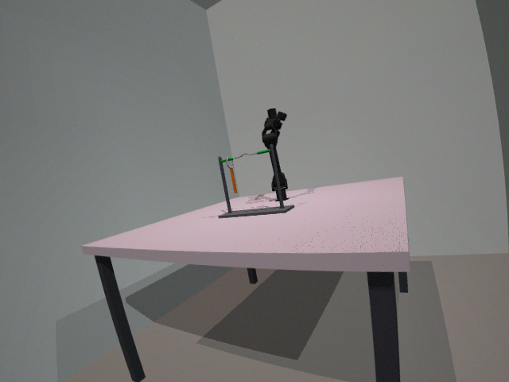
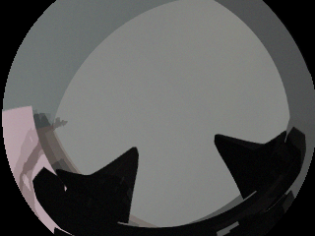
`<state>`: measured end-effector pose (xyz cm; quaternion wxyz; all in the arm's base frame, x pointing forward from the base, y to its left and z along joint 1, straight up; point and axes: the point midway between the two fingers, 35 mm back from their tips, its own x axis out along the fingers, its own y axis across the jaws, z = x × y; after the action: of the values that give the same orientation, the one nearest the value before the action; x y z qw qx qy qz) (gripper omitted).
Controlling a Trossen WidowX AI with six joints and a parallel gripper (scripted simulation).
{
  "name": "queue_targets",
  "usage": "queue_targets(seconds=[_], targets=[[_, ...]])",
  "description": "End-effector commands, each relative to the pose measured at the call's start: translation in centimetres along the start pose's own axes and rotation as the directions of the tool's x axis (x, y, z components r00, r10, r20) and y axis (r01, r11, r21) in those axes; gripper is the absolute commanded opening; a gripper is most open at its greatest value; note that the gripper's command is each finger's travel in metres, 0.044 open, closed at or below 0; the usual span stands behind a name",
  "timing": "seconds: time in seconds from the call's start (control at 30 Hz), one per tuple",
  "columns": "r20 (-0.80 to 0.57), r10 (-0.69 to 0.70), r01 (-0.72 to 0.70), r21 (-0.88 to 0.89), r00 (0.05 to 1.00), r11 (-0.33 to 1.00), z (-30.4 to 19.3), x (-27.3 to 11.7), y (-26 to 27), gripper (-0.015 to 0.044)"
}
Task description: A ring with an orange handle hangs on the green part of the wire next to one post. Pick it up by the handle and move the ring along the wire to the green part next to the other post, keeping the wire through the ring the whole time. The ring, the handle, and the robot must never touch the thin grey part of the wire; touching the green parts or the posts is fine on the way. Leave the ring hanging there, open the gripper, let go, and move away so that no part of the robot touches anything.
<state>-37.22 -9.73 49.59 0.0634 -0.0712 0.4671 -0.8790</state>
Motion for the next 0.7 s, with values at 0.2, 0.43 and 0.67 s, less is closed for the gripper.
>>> queue_targets(seconds=[0.2,0.43,0.67], targets=[[0.151,0.132,-0.144,0.069,0.98,0.987,4.3,-2.1,5.3,0.0216],[0.335,0.291,-0.346,0.115,0.896,0.931,8.9,-6.3,11.7,0.016],[0.497,0.431,-0.548,0.11,0.753,0.83,12.4,-12.1,17.3,0.016]])
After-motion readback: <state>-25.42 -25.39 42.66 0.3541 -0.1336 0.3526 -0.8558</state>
